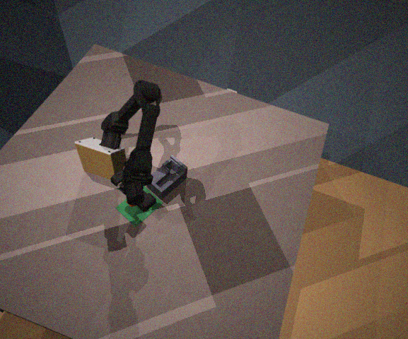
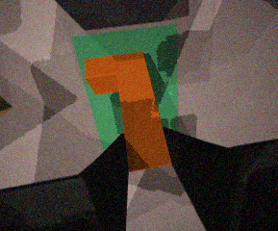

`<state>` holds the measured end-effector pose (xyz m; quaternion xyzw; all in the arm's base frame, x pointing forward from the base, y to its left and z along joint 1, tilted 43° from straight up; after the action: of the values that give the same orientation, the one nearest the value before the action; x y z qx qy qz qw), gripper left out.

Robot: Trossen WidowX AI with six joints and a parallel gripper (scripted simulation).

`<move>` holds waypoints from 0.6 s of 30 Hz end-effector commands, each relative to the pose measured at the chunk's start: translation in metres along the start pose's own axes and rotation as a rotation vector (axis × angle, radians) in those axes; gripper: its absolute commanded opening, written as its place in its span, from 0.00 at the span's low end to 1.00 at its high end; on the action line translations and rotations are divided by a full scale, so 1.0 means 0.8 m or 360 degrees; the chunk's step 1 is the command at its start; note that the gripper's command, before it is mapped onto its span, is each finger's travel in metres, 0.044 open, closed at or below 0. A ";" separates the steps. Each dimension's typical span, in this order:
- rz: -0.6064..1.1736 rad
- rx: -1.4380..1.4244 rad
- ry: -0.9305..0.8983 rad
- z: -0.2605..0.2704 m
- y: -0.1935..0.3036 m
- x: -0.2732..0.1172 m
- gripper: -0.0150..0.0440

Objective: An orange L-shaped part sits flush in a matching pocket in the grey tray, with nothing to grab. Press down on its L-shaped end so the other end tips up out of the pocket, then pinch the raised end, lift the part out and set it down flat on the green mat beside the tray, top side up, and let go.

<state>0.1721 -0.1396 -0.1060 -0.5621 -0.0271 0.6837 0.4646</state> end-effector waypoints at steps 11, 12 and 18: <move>0.0001 0.0007 0.0003 -0.002 0.001 -0.099 0.93; 0.0000 0.0008 0.0002 -0.001 0.001 -0.109 0.93; -0.0003 0.0016 0.0026 -0.004 0.003 -0.105 0.93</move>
<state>0.1675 -0.2003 -0.0442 -0.5666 -0.0201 0.6782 0.4675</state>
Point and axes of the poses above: the point midway between the two fingers, 35 mm back from their tips, its own x axis out along the fingers, its own z axis across the jaws, y = z × x, the point moved 3 cm from there along -x, back along the fingers, and after that the axes turned 11 degrees about x, right-handed, at the moved point
